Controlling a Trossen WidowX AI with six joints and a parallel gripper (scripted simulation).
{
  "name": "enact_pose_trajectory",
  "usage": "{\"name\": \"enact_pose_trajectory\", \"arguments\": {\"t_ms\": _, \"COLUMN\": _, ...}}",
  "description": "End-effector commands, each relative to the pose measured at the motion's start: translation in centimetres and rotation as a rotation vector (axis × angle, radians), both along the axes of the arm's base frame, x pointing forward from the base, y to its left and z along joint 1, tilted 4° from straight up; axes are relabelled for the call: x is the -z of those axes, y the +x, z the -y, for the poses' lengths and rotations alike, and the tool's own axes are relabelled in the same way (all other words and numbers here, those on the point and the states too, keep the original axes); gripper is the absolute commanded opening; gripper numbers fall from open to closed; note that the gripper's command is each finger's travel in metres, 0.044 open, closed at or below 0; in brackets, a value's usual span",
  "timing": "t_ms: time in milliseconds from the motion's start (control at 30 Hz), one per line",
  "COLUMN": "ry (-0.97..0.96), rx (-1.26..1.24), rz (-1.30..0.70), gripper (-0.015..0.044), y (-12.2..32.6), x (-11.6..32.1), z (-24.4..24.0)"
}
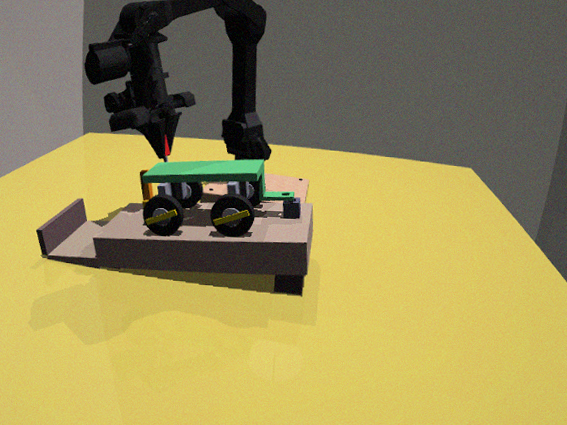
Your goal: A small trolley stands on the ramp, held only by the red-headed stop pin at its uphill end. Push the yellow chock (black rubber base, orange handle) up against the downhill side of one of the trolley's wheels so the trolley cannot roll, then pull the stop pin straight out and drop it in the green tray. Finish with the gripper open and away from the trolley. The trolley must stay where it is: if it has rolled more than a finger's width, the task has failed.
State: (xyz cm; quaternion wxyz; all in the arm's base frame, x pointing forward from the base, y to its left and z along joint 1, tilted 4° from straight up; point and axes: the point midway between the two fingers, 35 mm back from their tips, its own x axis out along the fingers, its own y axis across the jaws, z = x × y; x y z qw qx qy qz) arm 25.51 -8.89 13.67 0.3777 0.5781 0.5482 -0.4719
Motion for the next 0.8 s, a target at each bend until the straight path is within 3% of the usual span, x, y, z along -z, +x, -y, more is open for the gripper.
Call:
{"name": "enact_pose_trajectory", "arguments": {"t_ms": 0, "ry": -0.032, "rx": 0.125, "rz": -0.021, "gripper": 0.0000, "y": -0.15, "x": -0.04, "z": -0.07}}
{"name": "enact_pose_trajectory", "arguments": {"t_ms": 767, "ry": -0.157, "rx": 0.807, "rz": -0.132, "gripper": 0.0000, "y": -0.25, "x": -0.09, "z": -0.48}}
